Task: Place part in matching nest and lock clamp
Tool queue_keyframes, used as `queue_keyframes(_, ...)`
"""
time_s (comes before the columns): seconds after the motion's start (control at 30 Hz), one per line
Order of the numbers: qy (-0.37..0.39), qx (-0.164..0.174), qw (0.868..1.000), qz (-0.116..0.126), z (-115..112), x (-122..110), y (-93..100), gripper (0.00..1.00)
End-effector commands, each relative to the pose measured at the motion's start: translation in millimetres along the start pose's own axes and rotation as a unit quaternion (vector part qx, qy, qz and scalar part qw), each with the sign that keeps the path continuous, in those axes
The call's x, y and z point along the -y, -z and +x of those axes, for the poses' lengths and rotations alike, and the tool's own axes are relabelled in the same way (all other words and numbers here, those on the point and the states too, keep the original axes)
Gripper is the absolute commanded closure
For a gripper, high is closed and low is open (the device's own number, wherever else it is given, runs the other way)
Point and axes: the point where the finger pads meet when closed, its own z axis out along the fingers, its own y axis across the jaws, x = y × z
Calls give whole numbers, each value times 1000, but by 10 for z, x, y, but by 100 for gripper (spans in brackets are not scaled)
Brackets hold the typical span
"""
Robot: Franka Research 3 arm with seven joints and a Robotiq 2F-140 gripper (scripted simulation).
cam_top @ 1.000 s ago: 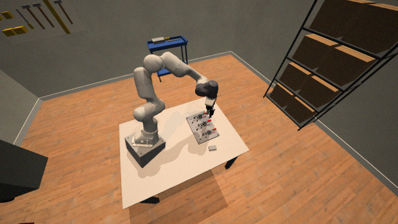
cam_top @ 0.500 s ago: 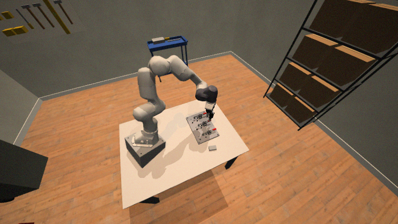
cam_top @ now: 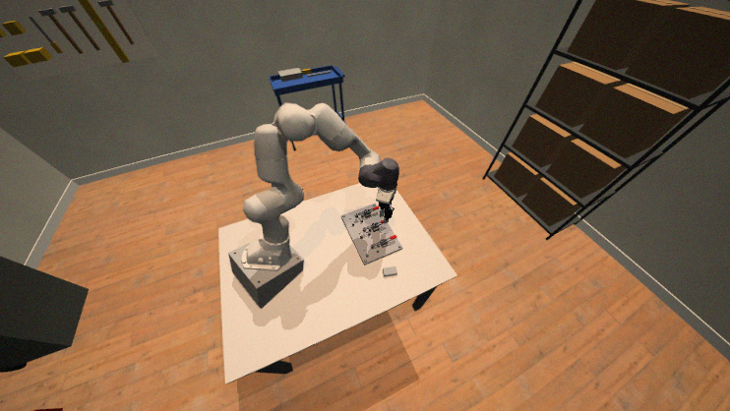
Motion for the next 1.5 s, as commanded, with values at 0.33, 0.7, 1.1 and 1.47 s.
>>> queue_keyframes(0.33, -8, 2, 1000, 3, -18, 11, 0, 72)
queue_keyframes(0.7, -8, 2, 1000, 3, -22, 13, -129, 72)
queue_keyframes(1.1, -8, 2, 1000, 3, -30, 17, -363, 72)
queue_keyframes(1.47, -8, 2, 1000, 3, -30, 17, -365, 72)
